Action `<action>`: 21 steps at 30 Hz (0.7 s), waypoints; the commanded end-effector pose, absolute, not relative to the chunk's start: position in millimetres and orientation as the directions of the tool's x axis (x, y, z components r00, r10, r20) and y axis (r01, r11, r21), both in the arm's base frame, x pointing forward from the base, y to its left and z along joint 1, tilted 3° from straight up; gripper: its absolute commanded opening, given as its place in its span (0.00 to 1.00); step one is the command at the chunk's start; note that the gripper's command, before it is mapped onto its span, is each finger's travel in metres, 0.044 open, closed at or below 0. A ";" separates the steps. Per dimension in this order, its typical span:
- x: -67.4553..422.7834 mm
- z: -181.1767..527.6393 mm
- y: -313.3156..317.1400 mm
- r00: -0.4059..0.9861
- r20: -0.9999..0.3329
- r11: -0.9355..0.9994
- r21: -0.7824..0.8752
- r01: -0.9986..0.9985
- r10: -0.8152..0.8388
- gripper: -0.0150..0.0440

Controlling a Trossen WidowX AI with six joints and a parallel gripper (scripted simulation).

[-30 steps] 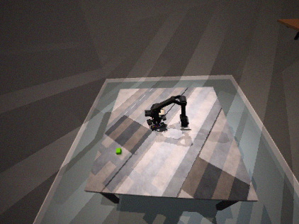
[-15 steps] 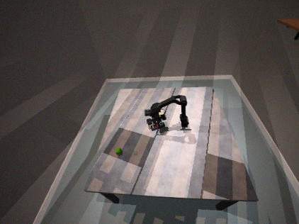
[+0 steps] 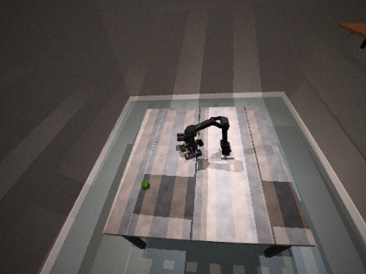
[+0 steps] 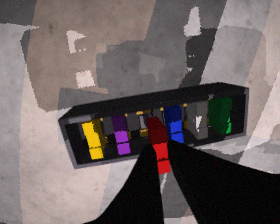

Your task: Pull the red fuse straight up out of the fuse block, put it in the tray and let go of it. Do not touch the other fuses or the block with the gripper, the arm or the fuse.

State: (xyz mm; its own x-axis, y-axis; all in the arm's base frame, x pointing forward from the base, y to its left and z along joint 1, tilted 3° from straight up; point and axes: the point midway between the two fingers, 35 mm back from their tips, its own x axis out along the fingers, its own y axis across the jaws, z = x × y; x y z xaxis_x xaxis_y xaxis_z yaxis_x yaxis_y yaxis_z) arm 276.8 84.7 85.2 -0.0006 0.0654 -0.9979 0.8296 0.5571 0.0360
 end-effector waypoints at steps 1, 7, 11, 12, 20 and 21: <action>279.4 90.4 84.6 0.010 -0.998 0.558 0.045 0.829 0.065 0.25; 279.2 93.2 84.4 0.010 -0.998 0.558 0.045 0.829 0.065 0.25; 279.0 95.0 84.2 0.010 -0.998 0.558 0.045 0.829 0.065 0.25; 279.0 95.4 84.2 0.010 -0.998 0.558 0.045 0.829 0.065 0.25; 279.0 98.1 84.0 0.010 -0.998 0.558 0.045 0.829 0.065 0.25; 279.1 99.7 83.9 0.010 -0.998 0.558 0.045 0.829 0.065 0.25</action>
